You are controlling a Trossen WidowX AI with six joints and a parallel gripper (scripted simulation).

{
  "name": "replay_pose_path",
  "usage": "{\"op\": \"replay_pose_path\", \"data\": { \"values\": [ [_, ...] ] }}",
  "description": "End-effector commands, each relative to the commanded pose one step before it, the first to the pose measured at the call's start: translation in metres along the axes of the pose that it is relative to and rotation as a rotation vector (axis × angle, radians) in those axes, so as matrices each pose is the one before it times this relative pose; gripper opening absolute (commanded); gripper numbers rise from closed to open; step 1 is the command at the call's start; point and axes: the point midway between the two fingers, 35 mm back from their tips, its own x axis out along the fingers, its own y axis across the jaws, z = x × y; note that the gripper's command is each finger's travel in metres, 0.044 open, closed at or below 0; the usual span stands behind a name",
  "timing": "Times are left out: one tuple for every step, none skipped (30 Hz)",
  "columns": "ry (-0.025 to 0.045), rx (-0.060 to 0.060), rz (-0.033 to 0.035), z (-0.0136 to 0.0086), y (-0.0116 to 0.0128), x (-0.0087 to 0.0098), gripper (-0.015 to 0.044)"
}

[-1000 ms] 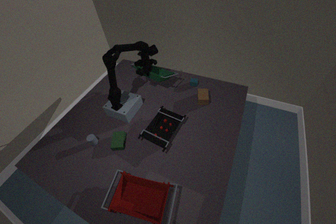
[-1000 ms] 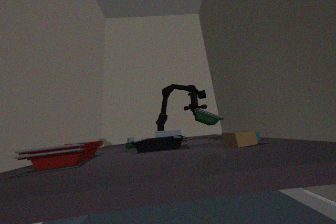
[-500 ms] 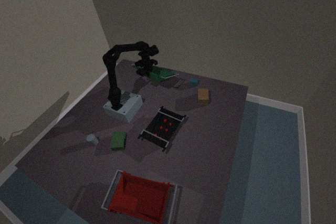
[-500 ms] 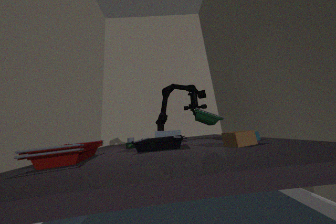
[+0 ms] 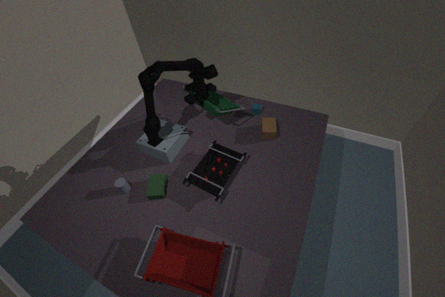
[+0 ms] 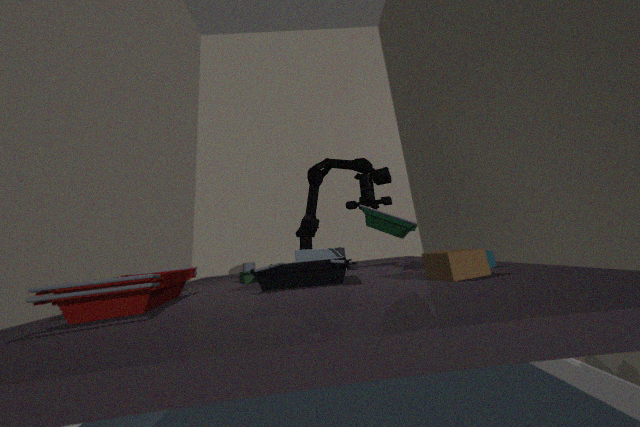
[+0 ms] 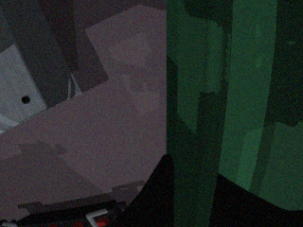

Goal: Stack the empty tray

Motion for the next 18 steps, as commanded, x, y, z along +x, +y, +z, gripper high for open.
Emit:
{"op": "replay_pose_path", "data": {
  "values": [
    [0.00634, 0.0718, -0.02487, -0.01831, -0.00004, -0.00653, 0.0000],
    [0.00052, 0.0148, 0.00016, -0.00389, 0.00056, 0.00003, 0.0000],
    [0.00051, 0.0148, 0.00015, -0.00389, 0.00055, 0.00003, 0.0000],
    [0.00050, 0.0148, 0.00015, -0.00389, 0.00054, 0.00003, 0.0000],
    [0.00050, 0.0148, 0.00015, -0.00389, 0.00053, 0.00003, 0.0000],
    [0.00049, 0.0148, 0.00015, -0.00389, 0.00052, 0.00003, 0.0000],
    [0.00048, 0.0148, 0.00014, -0.00390, 0.00050, 0.00003, 0.0000],
    [0.00048, 0.0148, 0.00014, -0.00390, 0.00049, 0.00003, 0.0000],
    [0.00047, 0.0148, 0.00014, -0.00390, 0.00048, 0.00003, 0.0000],
    [0.00046, 0.0148, 0.00014, -0.00390, 0.00047, 0.00003, 0.0000],
    [0.00046, 0.0148, 0.00014, -0.00390, 0.00046, 0.00003, 0.0000],
    [0.00045, 0.0148, 0.00013, -0.00390, 0.00045, 0.00003, 0.0000],
    [0.00044, 0.0148, 0.00013, -0.00391, 0.00044, 0.00003, 0.0000],
    [0.00044, 0.0148, 0.00013, -0.00391, 0.00043, 0.00003, 0.0000],
    [0.00043, 0.0148, 0.00013, -0.00391, 0.00042, 0.00003, 0.0000],
    [0.00042, 0.0148, 0.00013, -0.00391, 0.00040, 0.00003, 0.0000],
    [0.00042, 0.0148, 0.00012, -0.00391, 0.00039, 0.00003, 0.0000],
    [0.00041, 0.0148, 0.00012, -0.00391, 0.00038, 0.00003, 0.0000]
  ]
}}
